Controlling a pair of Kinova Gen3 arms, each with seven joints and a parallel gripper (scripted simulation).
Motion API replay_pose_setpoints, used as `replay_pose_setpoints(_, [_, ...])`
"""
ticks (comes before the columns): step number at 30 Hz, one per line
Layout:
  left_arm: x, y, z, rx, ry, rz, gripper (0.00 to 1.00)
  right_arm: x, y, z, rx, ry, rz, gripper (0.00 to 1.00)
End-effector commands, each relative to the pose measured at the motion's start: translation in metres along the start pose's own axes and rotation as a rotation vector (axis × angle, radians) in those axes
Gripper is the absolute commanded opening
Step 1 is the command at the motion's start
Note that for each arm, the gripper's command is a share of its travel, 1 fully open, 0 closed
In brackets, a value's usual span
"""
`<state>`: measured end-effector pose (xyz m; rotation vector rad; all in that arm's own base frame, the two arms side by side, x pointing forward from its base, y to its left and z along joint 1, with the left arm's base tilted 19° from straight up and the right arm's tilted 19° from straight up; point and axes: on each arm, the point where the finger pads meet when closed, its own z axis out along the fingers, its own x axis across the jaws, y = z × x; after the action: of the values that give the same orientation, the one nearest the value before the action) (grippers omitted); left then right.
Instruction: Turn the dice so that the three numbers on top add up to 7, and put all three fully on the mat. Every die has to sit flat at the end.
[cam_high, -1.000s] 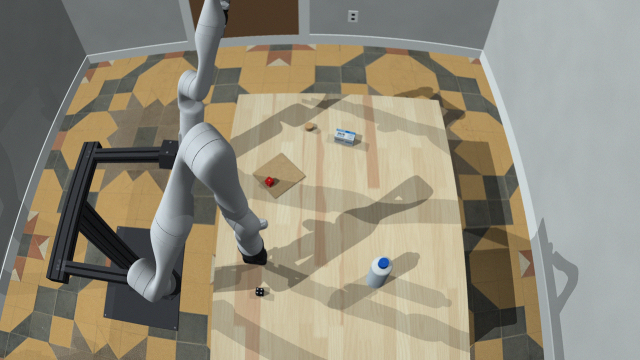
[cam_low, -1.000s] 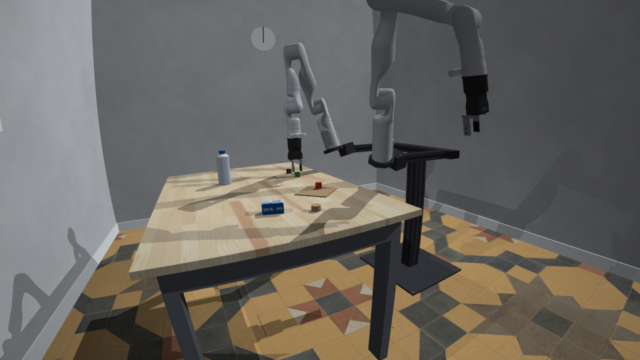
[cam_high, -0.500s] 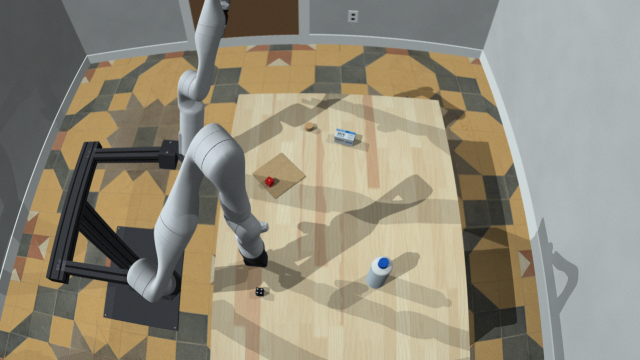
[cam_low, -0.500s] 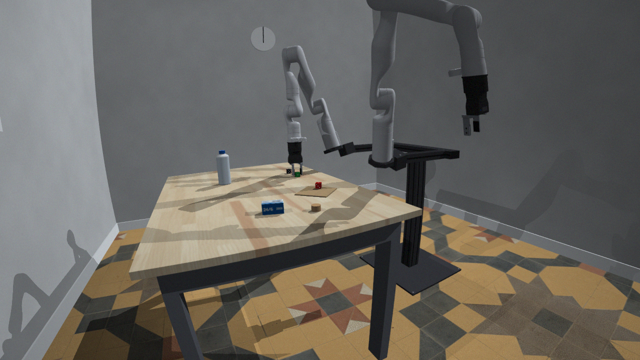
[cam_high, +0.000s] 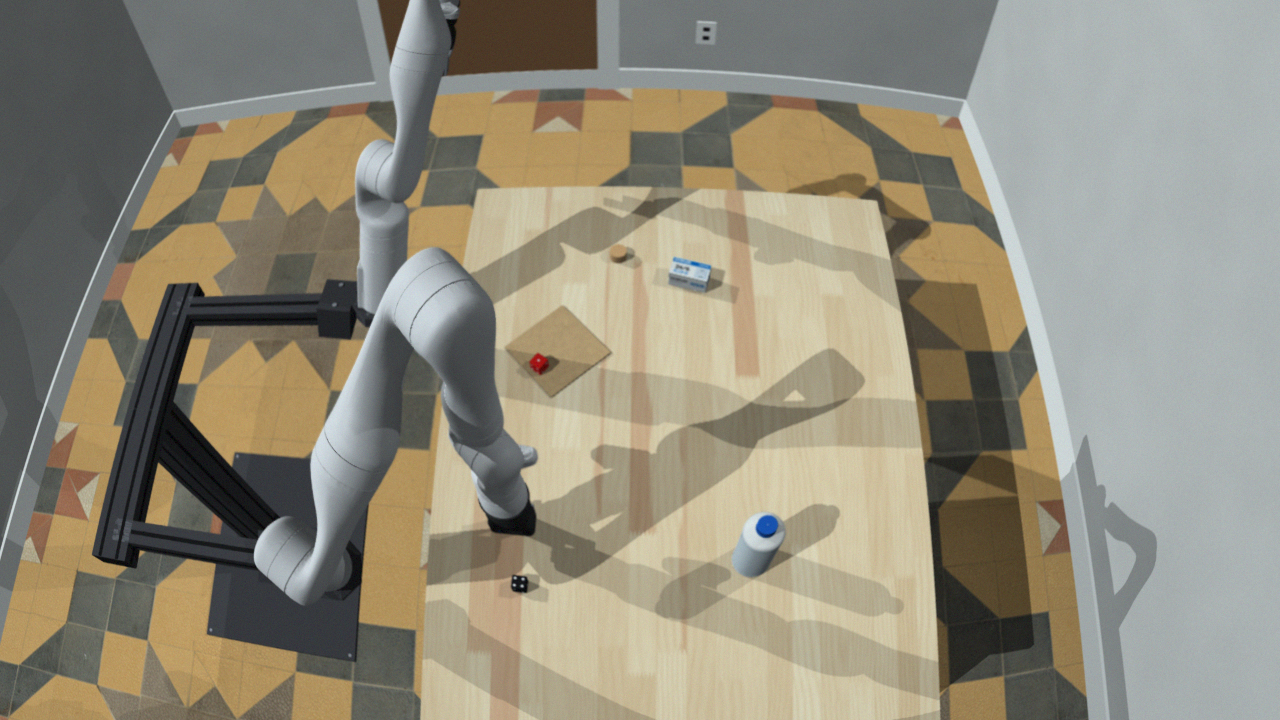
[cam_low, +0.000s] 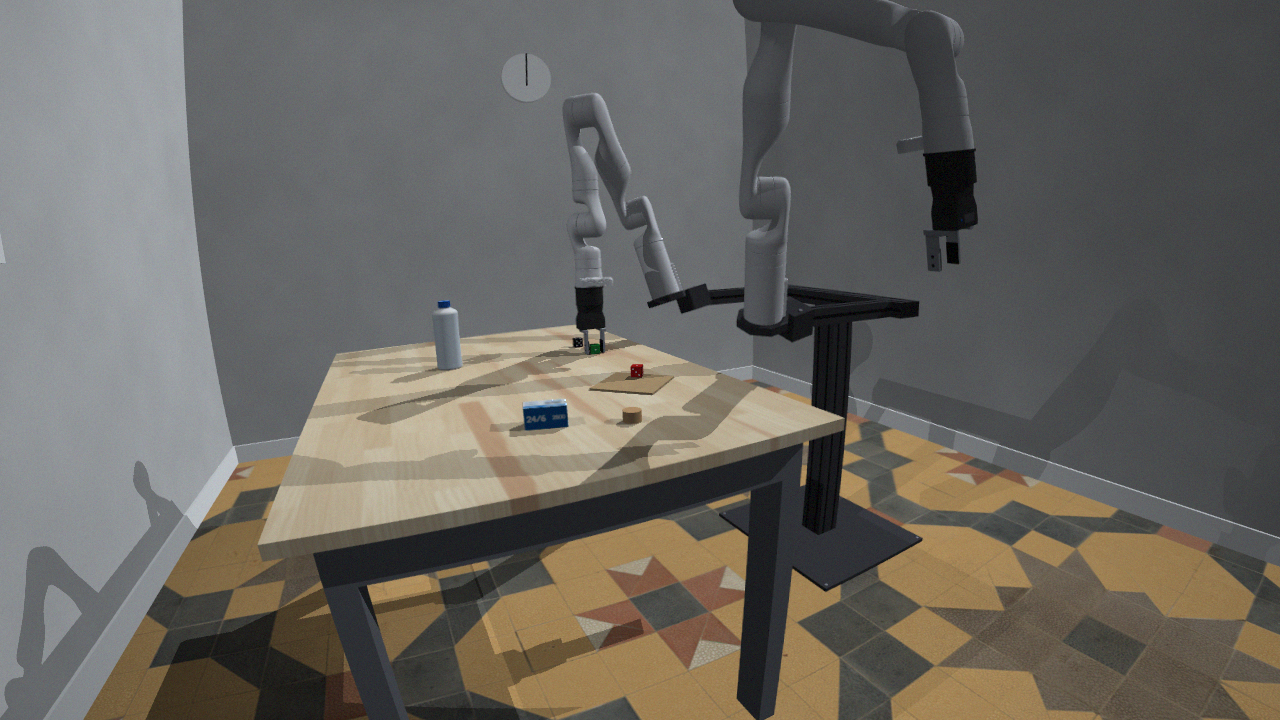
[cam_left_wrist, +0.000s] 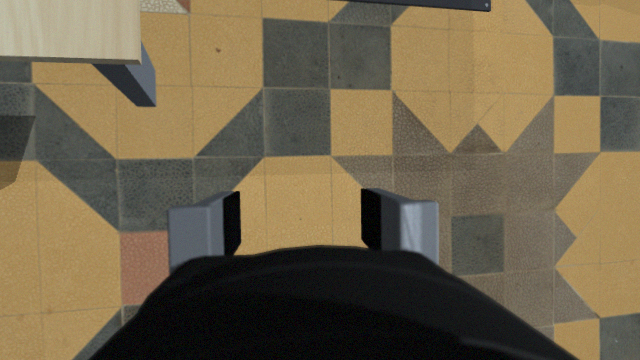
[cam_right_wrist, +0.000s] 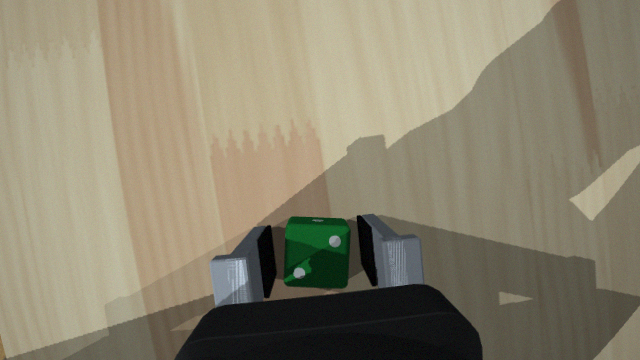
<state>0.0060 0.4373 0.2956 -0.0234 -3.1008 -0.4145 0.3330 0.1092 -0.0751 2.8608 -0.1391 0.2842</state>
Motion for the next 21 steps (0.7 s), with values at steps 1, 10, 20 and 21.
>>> replay_pose_setpoints(1, [0.0003, 0.0004, -0.0007, -0.002, 0.0, 0.0, 1.0, 0.0003, -0.0004, -0.0004, 0.001, 0.001, 0.0, 0.79])
replay_pose_setpoints(10, [0.0003, 0.0004, -0.0007, -0.002, 0.0, 0.0, 1.0, 0.0003, -0.0004, -0.0004, 0.001, 0.001, 0.0, 0.79])
replay_pose_setpoints(20, [0.0003, 0.0004, -0.0007, -0.002, 0.0, 0.0, 1.0, 0.0003, -0.0004, -0.0004, 0.001, 0.001, 0.0, 0.49])
replay_pose_setpoints(21, [0.0003, 0.0004, -0.0007, -0.002, 0.0, 0.0, 1.0, 0.0003, -0.0004, -0.0004, 0.001, 0.001, 0.0, 0.49])
